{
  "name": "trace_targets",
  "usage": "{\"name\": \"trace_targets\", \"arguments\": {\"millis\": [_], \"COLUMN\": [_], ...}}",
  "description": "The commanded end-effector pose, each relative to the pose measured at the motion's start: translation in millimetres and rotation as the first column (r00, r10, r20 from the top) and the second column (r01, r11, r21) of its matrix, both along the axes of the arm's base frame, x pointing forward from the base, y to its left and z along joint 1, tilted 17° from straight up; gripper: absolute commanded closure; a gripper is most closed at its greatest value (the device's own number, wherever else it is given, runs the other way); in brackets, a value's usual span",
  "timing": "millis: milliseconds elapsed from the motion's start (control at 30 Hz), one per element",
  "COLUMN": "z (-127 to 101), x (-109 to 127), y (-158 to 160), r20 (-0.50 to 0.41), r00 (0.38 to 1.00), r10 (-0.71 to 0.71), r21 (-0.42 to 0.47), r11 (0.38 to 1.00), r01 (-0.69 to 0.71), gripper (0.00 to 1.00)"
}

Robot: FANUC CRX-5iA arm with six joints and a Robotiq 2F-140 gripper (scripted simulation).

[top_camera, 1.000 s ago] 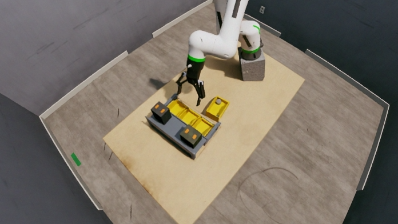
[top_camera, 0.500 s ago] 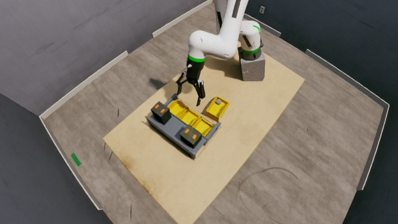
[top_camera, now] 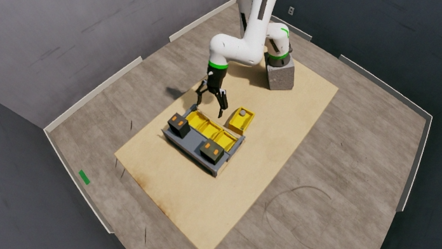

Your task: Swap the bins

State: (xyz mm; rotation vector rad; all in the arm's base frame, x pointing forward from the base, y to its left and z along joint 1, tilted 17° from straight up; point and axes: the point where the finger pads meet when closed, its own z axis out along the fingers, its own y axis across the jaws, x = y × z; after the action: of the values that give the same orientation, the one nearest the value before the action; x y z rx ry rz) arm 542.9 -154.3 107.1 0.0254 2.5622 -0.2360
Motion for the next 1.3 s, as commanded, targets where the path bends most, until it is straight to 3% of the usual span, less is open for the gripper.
{"name": "trace_targets", "arguments": {"millis": [0, 1200, 1233, 1267], "z": [0.9, 0.9, 0.9, 0.9], "x": [0.5, 0.5, 0.5, 0.5], "y": [0.1, 0.1, 0.1, 0.1], "r20": [0.002, 0.002, 0.002, 0.002], "r00": [1.000, 1.000, 1.000, 1.000], "r10": [0.000, 0.000, 0.000, 0.000], "r21": [0.000, 0.000, 0.000, 0.000], "r11": [1.000, 1.000, 1.000, 1.000], "r01": [0.000, 0.000, 0.000, 0.000], "gripper": [0.00, 0.00, 0.90, 0.90]}}
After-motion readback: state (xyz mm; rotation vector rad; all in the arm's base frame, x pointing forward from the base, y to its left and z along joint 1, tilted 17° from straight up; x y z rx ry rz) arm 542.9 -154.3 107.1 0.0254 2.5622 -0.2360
